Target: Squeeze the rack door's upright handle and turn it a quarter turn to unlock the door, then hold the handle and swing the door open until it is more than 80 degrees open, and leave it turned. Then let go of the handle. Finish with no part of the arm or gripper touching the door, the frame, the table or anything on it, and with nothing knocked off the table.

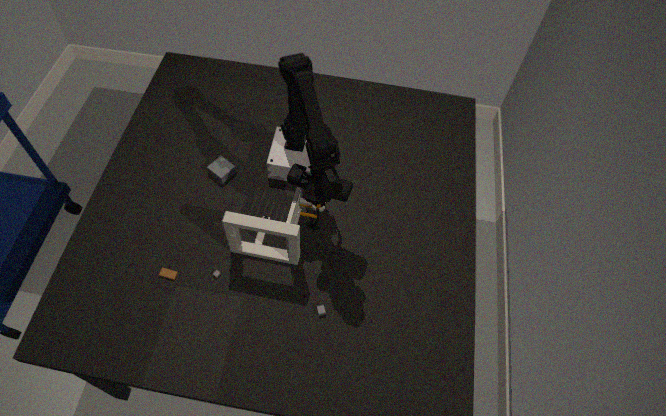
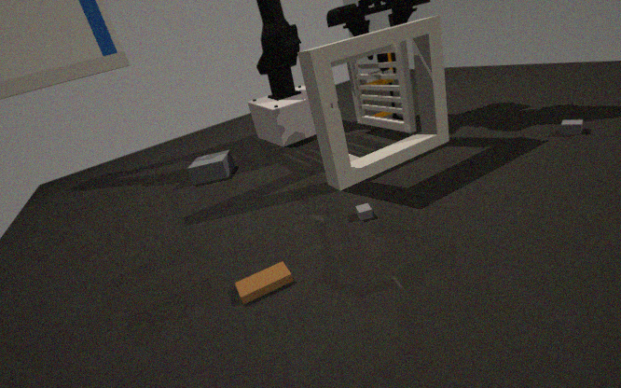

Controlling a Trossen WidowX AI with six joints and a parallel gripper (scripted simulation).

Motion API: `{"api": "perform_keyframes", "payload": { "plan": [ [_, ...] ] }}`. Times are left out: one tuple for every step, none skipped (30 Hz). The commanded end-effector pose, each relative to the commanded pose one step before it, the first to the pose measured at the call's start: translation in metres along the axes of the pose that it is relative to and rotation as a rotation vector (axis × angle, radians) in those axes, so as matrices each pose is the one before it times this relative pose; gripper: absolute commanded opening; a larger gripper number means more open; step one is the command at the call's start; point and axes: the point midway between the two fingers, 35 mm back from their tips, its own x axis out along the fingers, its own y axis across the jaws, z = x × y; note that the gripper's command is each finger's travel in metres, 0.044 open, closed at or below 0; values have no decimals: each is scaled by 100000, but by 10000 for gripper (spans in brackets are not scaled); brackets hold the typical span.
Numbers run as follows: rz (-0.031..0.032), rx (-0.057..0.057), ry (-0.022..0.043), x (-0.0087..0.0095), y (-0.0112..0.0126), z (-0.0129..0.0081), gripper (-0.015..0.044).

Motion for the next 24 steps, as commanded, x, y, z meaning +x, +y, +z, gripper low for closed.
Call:
{"api": "perform_keyframes", "payload": {
  "plan": [
    [-232, 587, -390, -557, 19, 119, 290],
    [1, 0, -1, -139, 12, 11, 290],
    [1, 0, -1, -139, 11, 10, 290],
    [1, 0, -1, -139, 11, 9, 290],
    [1, 0, -1, -139, 10, 9, 290],
    [1, 0, -1, -139, 10, 8, 290],
    [1, 0, -1, -139, 9, 8, 290],
    [1, 0, -1, -139, 9, 7, 290],
    [1, 0, -1, -140, 8, 6, 290],
    [1, 0, 0, -140, 8, 6, 290],
    [1, 0, 0, -140, 7, 5, 290],
    [1, 0, 0, -140, 7, 5, 290],
    [1, 0, 0, -140, 6, 4, 290],
    [1, 0, 0, -140, 6, 3, 290],
    [1, 0, 0, -140, 5, 3, 290],
    [1, 0, 0, -140, 5, 2, 290],
    [1, 0, 0, -140, 4, 1, 290],
    [1, 0, 0, -140, 4, 1, 290],
    [0, 0, 0, -141, 3, 0, 290],
    [0, 0, 0, -141, 2, 0, 290],
    [0, 0, 0, -141, 2, -1, 290],
    [0, 0, 0, -141, 1, -2, 290],
    [0, 0, 0, -141, 1, -2, 290],
    [0, 0, 0, -141, 0, -3, 290]
  ]
}}
